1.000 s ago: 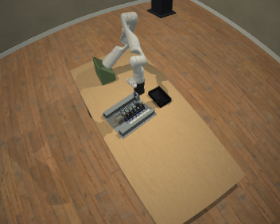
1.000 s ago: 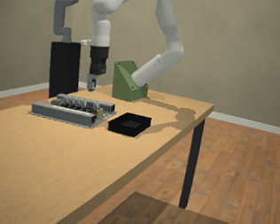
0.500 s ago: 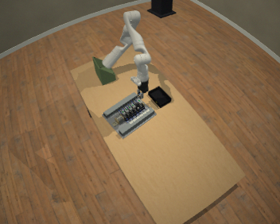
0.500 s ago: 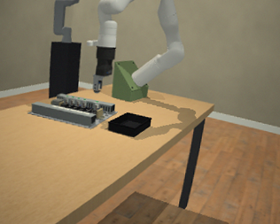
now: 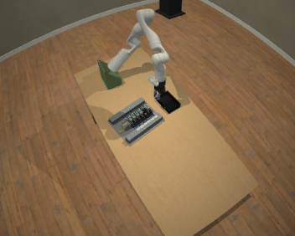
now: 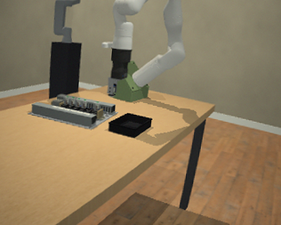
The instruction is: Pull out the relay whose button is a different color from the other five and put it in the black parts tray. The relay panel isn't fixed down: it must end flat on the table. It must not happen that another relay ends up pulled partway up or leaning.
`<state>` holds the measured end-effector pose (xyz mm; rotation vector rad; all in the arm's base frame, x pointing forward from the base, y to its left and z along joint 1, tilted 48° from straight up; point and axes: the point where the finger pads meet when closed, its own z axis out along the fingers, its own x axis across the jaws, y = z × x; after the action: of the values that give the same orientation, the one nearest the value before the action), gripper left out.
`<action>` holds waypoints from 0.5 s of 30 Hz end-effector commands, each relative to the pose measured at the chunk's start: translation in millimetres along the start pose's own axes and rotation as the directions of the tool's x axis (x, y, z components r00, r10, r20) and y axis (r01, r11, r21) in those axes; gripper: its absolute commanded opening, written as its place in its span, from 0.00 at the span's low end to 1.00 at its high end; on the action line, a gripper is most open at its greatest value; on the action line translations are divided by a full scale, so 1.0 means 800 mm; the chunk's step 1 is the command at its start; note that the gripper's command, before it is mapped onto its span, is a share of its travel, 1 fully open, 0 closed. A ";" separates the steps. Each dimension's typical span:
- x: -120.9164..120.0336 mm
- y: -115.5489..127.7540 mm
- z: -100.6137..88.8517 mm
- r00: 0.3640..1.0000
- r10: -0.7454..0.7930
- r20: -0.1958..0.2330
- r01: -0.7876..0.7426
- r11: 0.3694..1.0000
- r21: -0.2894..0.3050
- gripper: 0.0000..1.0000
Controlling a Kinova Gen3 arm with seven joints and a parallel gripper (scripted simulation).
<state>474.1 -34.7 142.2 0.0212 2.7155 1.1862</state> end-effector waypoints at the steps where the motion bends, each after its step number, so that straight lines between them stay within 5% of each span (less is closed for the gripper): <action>1: -0.005 0.027 -0.001 1.000 0.001 0.002 -0.001 1.000 0.001 0.00; 15: -0.017 0.099 -0.001 1.000 0.001 0.002 -0.001 1.000 0.001 0.00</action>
<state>481.7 13.0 196.3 0.0216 2.7156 1.1855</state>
